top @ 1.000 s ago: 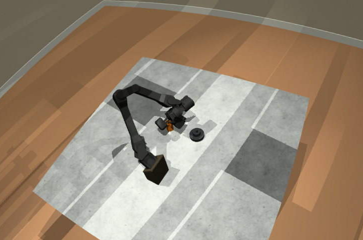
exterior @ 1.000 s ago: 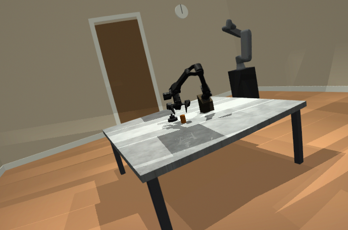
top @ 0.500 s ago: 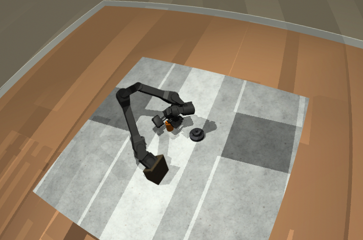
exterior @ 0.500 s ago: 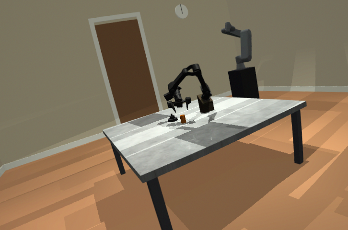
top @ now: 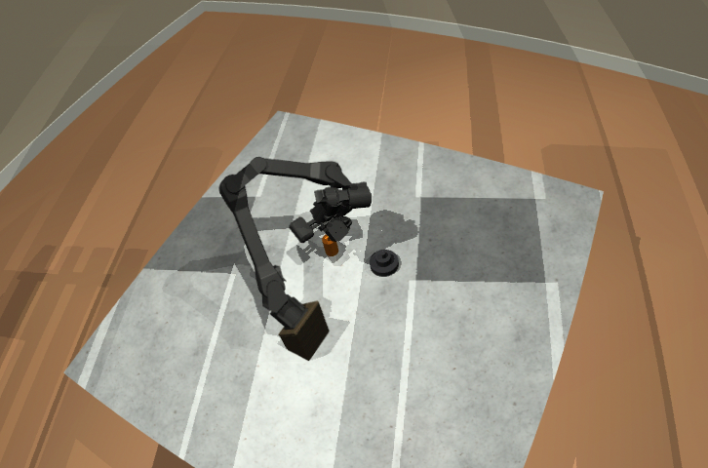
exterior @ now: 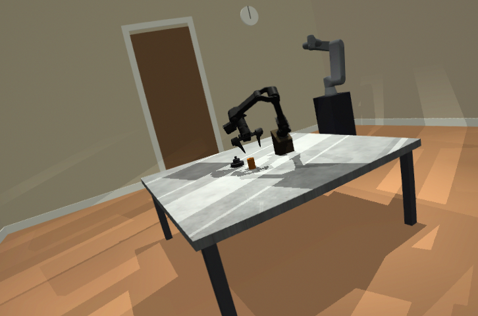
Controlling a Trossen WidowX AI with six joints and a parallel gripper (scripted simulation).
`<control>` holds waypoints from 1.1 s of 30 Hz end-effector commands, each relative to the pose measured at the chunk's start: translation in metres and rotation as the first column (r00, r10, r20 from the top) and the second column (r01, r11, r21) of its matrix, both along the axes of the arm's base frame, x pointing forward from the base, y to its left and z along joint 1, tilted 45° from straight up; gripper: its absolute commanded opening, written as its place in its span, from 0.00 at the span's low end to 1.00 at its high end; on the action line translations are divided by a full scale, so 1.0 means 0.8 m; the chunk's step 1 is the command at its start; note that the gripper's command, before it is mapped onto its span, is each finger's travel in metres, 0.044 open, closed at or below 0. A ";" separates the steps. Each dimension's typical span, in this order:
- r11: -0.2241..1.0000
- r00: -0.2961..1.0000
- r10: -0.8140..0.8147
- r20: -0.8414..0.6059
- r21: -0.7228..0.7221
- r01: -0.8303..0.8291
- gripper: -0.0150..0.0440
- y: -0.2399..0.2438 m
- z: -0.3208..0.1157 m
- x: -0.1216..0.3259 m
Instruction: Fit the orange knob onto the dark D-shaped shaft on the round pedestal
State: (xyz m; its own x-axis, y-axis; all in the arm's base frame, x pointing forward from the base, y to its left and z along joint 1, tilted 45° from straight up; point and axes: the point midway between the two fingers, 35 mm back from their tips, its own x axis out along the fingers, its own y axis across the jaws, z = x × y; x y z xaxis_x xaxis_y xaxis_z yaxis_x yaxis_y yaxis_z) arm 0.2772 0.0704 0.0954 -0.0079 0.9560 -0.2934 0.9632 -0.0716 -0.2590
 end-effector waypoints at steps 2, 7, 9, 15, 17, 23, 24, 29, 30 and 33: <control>0.889 1.000 -0.008 -0.003 -0.459 0.006 1.00 -0.028 0.009 0.018; 0.881 1.000 -0.015 0.000 -0.472 0.013 1.00 -0.029 0.010 0.020; 0.881 1.000 -0.015 0.000 -0.472 0.013 1.00 -0.029 0.010 0.020; 0.881 1.000 -0.015 0.000 -0.472 0.013 1.00 -0.029 0.010 0.020; 0.881 1.000 -0.015 0.000 -0.472 0.013 1.00 -0.029 0.010 0.020; 0.866 0.915 0.280 0.292 -0.488 -0.109 1.00 -0.029 0.010 0.020; 0.858 0.872 0.341 0.352 -0.496 -0.135 1.00 -0.029 0.010 0.020; 0.792 0.546 0.588 0.596 -0.562 -0.239 1.00 -0.029 0.010 0.020; 0.775 0.463 0.623 0.630 -0.579 -0.254 1.00 -0.028 0.010 0.020; 0.719 0.192 0.691 0.697 -0.635 -0.284 1.00 -0.028 0.010 0.020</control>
